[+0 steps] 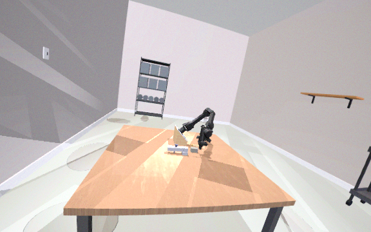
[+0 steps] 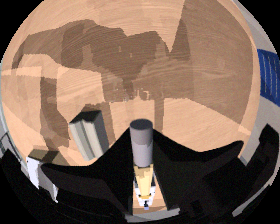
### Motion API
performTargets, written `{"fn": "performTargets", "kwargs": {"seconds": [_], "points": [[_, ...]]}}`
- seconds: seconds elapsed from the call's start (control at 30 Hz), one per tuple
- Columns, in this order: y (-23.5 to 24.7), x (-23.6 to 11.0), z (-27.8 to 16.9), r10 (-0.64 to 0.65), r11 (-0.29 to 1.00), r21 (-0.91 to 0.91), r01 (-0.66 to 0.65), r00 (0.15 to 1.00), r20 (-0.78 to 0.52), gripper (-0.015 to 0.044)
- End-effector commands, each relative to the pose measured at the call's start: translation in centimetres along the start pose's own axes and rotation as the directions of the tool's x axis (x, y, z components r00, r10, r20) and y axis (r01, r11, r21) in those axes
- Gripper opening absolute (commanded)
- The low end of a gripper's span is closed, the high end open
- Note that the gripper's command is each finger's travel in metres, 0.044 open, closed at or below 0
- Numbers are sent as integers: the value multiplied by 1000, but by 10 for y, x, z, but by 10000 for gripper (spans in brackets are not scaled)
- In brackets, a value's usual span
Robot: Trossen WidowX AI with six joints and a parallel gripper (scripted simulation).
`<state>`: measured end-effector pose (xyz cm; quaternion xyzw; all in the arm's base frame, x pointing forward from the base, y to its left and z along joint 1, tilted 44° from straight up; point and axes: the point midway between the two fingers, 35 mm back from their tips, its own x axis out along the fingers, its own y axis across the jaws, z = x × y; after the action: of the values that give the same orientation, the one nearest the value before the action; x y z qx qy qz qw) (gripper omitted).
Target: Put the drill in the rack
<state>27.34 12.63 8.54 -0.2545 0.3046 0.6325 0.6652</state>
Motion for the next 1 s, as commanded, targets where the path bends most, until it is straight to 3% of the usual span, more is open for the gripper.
{"fn": "performTargets", "kwargs": {"seconds": [0.0,0.97], "points": [[-1,-3,1,-3,1000,-5,3,1000,5,0],[51,7,10,-1,1000,-4,1,1000,6,0]]}}
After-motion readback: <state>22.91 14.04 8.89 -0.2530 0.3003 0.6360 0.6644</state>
